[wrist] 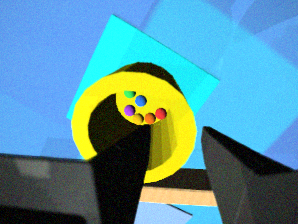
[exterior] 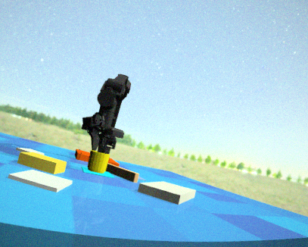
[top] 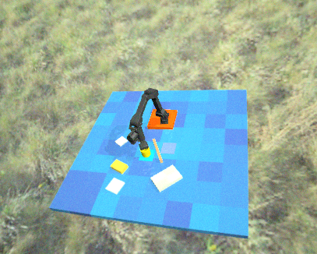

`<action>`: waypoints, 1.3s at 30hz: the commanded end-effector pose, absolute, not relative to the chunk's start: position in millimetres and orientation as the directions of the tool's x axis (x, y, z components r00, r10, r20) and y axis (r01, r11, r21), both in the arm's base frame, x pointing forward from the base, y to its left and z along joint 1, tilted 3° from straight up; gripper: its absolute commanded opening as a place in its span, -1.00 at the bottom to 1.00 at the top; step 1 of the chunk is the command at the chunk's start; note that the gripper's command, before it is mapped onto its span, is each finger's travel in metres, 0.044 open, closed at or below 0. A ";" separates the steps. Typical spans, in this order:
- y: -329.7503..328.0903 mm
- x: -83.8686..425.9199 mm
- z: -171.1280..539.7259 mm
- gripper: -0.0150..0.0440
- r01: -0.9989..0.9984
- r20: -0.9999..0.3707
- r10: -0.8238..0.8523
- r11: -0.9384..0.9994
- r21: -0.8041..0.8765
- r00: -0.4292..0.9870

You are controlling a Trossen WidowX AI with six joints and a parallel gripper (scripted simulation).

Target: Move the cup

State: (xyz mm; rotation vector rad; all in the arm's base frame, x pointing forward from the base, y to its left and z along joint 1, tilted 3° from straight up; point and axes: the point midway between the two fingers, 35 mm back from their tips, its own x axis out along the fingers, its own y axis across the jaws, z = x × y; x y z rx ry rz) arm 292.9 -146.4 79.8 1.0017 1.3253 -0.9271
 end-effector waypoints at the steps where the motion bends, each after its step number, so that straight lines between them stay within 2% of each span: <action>1: -146.7 293.1 86.0 0.01 0.946 -0.999 0.027 0.321 0.051 0.044; 18: -148.3 291.3 106.4 0.01 0.946 -0.999 0.029 0.321 0.051 0.044; 29: -148.5 291.6 105.6 0.98 0.947 -0.999 0.026 0.318 0.048 0.042; 39: -150.4 291.8 136.4 1.00 0.946 -0.999 0.027 0.320 0.049 0.043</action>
